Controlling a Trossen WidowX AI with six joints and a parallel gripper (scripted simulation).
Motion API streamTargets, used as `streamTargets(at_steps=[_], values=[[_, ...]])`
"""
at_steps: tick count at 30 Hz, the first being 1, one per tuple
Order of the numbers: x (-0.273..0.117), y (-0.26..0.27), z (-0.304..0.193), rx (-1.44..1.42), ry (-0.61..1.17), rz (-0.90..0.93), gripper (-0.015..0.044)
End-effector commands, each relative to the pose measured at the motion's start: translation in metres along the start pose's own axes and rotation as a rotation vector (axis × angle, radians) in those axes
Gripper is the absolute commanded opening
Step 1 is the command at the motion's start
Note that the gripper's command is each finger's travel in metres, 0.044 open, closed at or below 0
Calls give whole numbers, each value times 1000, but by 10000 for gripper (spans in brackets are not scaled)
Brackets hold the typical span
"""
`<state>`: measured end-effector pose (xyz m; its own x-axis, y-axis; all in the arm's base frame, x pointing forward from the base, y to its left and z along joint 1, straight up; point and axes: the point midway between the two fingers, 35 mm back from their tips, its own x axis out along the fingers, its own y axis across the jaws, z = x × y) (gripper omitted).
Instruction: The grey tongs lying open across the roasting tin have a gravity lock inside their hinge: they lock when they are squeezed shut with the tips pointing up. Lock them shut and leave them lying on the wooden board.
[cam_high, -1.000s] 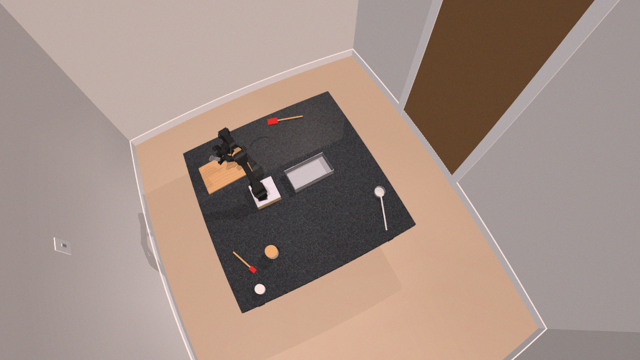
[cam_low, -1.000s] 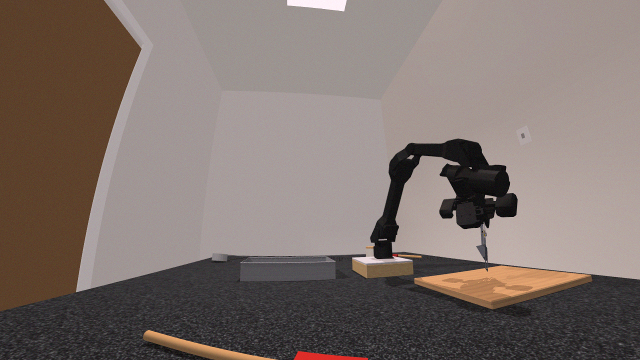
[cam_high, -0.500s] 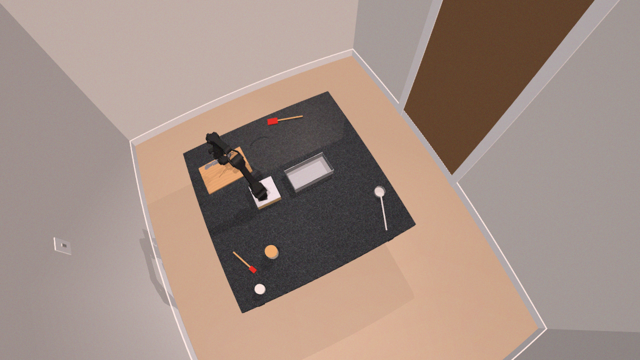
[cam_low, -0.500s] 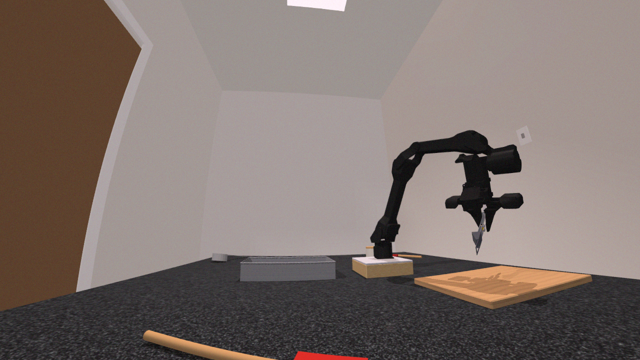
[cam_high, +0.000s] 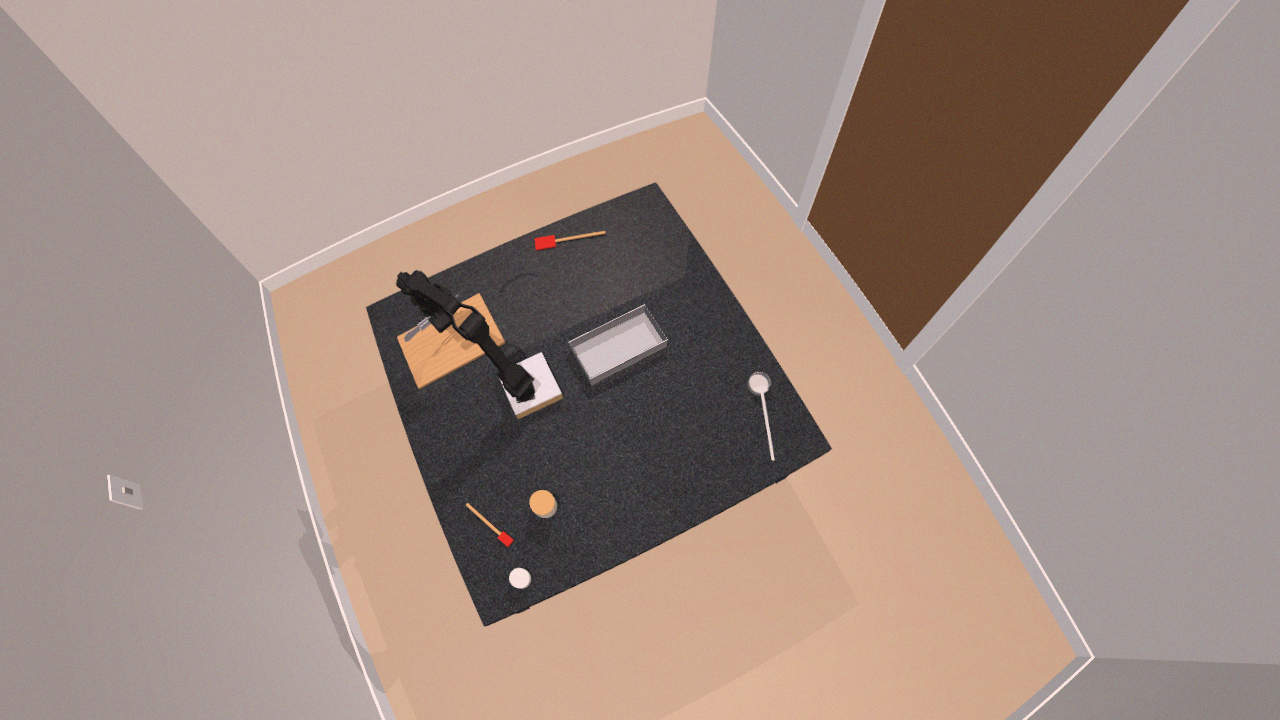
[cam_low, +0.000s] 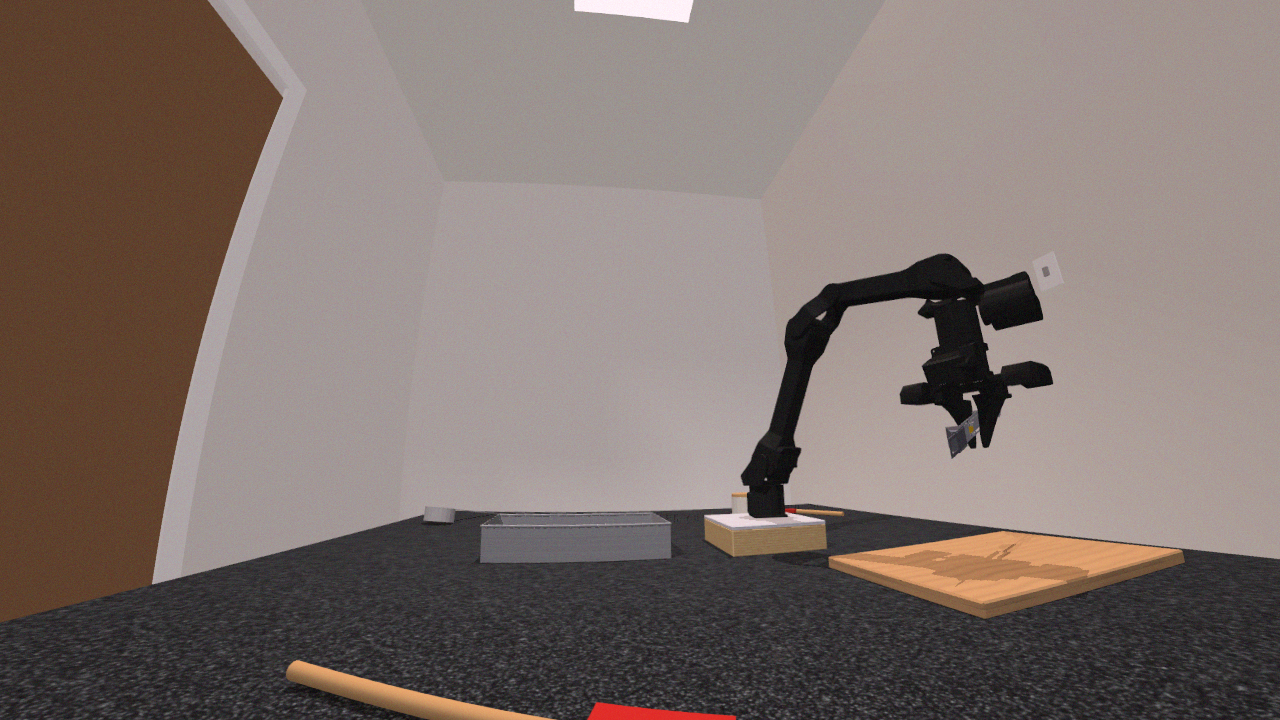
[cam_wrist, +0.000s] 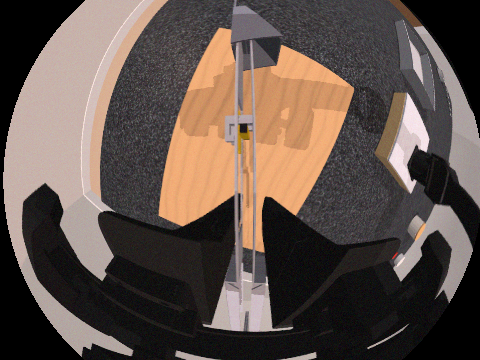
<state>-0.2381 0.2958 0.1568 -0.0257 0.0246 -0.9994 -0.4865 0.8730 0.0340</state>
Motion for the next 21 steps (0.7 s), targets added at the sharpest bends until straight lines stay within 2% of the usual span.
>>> streamTargets(at_steps=[1,21], values=[[-2,2,0,6,-4,10,-150],[28,6,0,6,-4,10,-150]])
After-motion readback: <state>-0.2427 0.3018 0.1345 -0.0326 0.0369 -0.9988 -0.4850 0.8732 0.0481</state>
